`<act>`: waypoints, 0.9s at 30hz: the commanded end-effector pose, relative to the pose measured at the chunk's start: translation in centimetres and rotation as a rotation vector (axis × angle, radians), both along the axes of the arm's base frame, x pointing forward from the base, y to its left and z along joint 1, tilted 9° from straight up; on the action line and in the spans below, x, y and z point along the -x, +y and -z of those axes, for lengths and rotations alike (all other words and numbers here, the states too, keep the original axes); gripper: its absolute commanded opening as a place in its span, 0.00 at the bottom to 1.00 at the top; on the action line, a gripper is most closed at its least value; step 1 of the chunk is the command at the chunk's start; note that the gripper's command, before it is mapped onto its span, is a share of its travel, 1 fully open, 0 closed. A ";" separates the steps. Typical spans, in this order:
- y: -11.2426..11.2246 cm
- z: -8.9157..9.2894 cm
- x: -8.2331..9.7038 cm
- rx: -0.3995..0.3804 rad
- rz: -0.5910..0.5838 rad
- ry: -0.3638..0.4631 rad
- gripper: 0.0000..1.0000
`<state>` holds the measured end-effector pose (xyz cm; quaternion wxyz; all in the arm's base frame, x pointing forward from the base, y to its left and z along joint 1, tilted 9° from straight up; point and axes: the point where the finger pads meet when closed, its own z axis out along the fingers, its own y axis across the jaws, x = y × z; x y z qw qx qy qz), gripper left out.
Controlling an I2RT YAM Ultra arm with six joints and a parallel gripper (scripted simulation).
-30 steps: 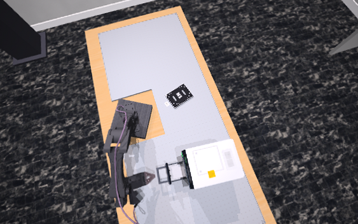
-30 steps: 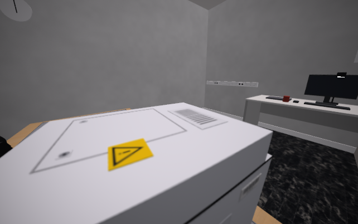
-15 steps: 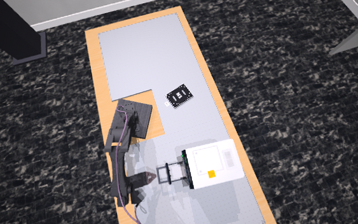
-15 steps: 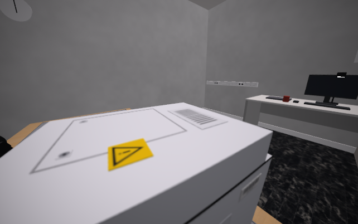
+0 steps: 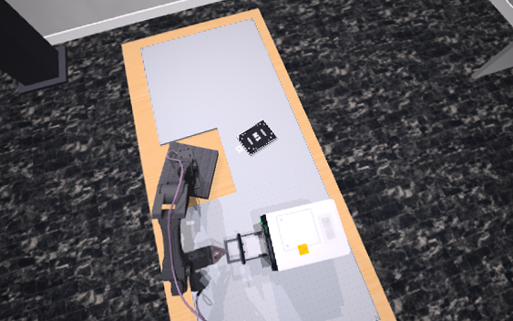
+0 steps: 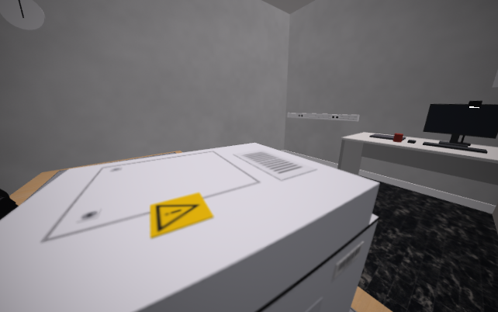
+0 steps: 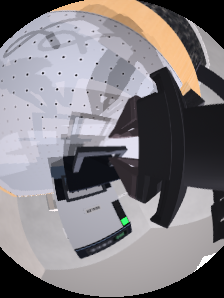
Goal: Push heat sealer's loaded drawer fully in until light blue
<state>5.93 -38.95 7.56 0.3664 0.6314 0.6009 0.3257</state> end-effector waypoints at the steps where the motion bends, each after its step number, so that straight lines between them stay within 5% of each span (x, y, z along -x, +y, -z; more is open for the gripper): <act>1: -0.3 -1.1 -0.6 0.049 0.004 -0.005 0.30; 27: -0.4 -0.4 -1.8 0.049 0.003 -0.006 0.30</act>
